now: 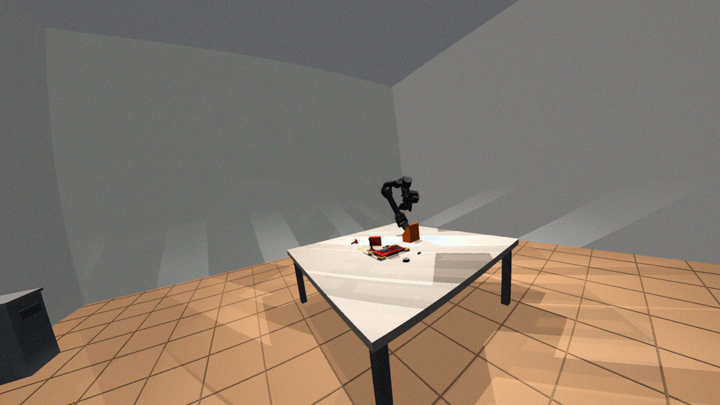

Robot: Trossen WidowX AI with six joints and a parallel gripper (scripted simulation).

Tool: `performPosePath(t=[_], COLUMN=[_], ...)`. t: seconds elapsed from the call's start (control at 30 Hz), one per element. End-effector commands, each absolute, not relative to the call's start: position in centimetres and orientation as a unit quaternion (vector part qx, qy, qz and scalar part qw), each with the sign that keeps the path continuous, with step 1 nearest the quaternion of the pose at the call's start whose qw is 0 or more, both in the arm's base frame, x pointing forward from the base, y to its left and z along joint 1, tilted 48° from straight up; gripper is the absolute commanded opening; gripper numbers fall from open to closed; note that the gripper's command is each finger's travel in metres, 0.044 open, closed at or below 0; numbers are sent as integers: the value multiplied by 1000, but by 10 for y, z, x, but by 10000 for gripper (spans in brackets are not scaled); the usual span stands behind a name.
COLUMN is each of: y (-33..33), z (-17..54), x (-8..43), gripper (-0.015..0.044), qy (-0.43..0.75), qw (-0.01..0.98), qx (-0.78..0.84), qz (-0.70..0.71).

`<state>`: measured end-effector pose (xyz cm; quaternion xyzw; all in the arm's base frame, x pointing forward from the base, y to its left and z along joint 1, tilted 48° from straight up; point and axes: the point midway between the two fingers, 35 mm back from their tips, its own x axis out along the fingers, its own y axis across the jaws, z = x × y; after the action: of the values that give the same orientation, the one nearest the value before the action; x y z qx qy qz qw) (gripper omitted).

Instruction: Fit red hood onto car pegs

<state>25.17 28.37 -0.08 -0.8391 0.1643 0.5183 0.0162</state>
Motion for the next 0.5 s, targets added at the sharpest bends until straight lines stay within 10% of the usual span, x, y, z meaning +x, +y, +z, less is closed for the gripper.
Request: performPosePath(t=[0.0,0.47], y=[238,30], z=[19,84], x=[278,310], gripper=[0,0], qy=[222,454], qw=[32,58], qx=[-836,-763], qz=[502,456])
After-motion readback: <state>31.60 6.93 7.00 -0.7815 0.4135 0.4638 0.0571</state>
